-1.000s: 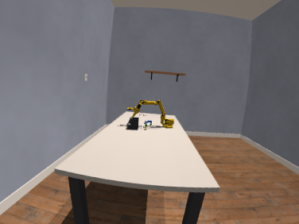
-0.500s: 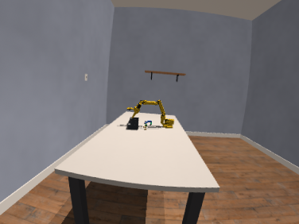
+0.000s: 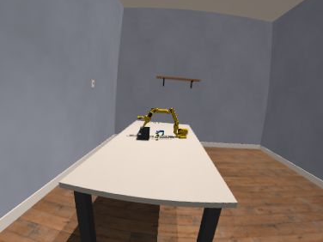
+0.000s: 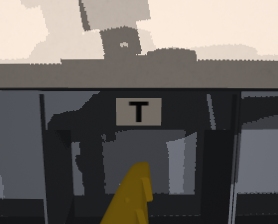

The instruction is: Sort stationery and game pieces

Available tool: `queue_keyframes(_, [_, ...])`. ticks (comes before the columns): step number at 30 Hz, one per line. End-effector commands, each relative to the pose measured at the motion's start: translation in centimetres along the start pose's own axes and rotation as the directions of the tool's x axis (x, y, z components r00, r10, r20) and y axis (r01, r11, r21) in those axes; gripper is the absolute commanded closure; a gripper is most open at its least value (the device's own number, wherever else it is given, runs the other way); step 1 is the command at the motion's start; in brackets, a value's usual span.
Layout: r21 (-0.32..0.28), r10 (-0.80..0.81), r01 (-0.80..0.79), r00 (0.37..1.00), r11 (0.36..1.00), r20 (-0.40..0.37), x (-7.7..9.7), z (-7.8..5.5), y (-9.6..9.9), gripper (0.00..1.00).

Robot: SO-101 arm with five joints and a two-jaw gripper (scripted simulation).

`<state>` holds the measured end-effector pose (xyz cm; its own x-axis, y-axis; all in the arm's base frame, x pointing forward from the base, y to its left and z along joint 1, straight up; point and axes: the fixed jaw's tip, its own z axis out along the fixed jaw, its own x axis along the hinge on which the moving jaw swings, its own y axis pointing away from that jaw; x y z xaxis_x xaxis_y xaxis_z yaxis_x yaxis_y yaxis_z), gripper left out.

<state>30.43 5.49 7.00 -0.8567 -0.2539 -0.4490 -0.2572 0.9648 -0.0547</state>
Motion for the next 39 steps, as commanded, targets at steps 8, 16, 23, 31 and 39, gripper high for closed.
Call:
queue_keyframes(8, [0.003,0.002,-0.002,0.998,1.0,0.059,-1.2,-1.1,0.0,0.0])
queue_keyframes(16, [-0.011,0.013,-0.012,0.997,1.0,0.082,-1.4,-0.9,1.0,0.0])
queue_keyframes(23, [-0.066,0.053,-0.043,0.987,0.997,0.15,-1.8,-0.4,4.0,0.0])
queue_keyframes(31, [-0.127,0.094,-0.069,0.975,0.989,0.201,-1.8,-0.2,6.8,0.0])
queue_keyframes(39, [-0.161,0.115,-0.08,0.968,0.984,0.223,-1.7,-0.2,8.1,0.0])
